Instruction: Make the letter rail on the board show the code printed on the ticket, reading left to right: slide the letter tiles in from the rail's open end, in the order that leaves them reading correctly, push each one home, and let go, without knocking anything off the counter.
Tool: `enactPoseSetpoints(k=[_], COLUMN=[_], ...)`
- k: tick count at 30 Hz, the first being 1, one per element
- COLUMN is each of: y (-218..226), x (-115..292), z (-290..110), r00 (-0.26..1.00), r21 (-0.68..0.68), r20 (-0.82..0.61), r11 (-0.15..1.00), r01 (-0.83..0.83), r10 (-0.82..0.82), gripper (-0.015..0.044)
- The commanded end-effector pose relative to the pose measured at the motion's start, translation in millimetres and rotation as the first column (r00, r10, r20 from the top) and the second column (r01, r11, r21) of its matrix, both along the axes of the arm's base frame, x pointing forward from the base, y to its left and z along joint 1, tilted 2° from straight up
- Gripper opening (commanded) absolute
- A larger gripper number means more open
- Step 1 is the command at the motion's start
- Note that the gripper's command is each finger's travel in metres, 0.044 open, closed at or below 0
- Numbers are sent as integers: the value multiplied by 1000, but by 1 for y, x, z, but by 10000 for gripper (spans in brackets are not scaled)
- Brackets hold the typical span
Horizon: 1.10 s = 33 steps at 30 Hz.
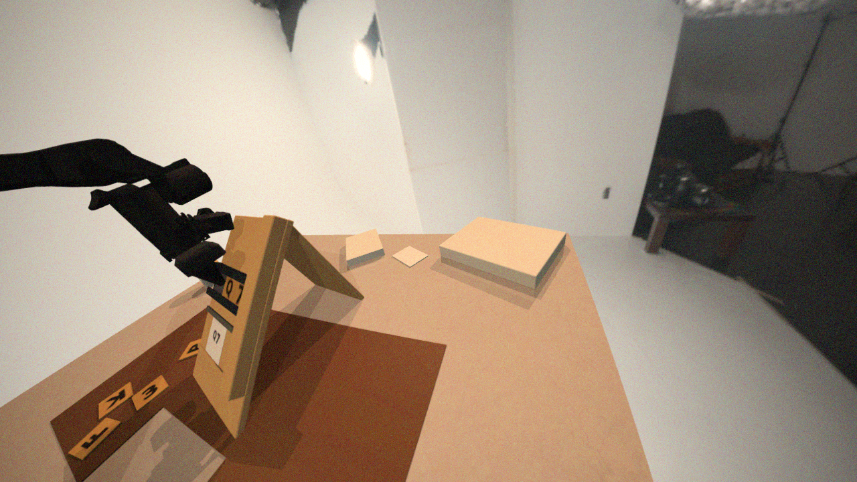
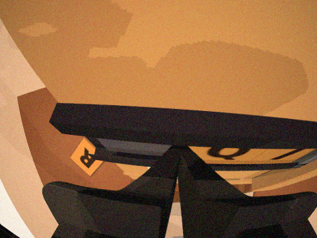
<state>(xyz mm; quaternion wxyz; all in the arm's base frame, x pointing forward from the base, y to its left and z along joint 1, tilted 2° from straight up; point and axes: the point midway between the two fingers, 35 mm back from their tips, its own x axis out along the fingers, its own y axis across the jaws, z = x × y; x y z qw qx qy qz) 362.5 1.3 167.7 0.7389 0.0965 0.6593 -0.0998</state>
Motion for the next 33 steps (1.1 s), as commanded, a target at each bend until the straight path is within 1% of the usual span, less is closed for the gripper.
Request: enactPoseSetpoints(k=[1,33], y=[-2,5], x=[-1,-20], z=[-1,21], r00=[1000,1000], r21=[-3,-2], r20=[-2,-4], r11=[1000,1000], r01=[-3,-3], r10=[3,3], gripper=[0,0])
